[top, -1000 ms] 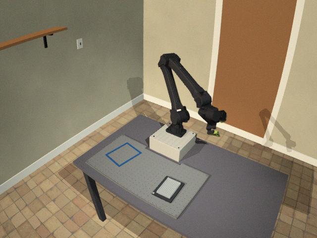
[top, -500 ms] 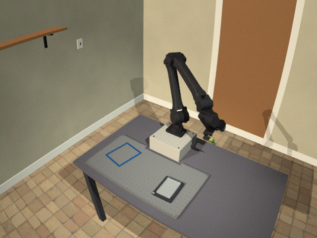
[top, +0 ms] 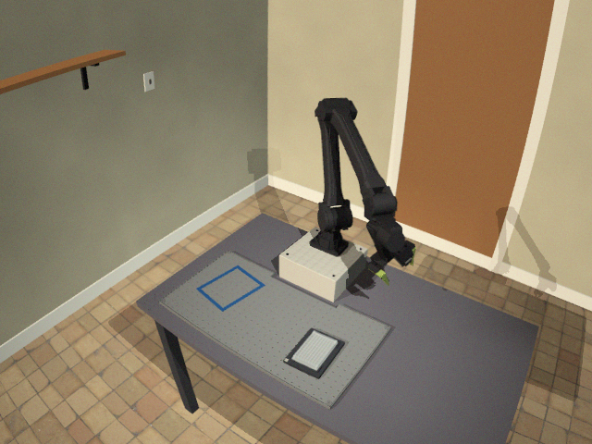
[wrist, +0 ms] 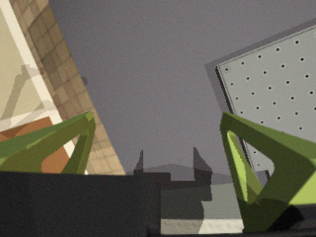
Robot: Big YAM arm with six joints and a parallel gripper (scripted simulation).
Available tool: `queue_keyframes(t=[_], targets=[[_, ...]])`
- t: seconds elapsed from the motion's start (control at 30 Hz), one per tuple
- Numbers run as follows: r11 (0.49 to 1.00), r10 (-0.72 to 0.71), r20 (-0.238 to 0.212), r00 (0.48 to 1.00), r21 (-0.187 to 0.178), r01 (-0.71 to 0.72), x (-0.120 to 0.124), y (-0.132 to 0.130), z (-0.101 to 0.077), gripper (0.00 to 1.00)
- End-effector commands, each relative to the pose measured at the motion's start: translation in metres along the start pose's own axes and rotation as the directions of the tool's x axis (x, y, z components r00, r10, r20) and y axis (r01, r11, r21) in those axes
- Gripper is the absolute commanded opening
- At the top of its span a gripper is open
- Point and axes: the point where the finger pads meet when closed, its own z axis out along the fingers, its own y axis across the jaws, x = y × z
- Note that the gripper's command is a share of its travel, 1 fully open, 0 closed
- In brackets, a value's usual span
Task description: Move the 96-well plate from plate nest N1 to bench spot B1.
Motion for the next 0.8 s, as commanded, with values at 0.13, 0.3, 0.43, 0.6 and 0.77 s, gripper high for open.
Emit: queue_keyframes(t=[0.13, 0.3, 0.43, 0.6, 0.77], targets=[[0.997, 0.069, 0.049, 0.996, 0.033, -0.071, -0.036, -0.021, -0.017, 1.00], [0.974, 0.200, 0.048, 0.979, 0.102, -0.204, -0.042, -0.046, -0.018, 1.00], [0.966, 0.223, 0.059, 0.973, 0.118, -0.229, -0.049, -0.067, -0.019, 1.00], [0.935, 0.310, 0.058, 0.949, 0.162, -0.315, -0.049, -0.080, -0.019, 1.00], [0.921, 0.335, 0.086, 0.938, 0.181, -0.346, -0.059, -0.109, -0.021, 1.00]])
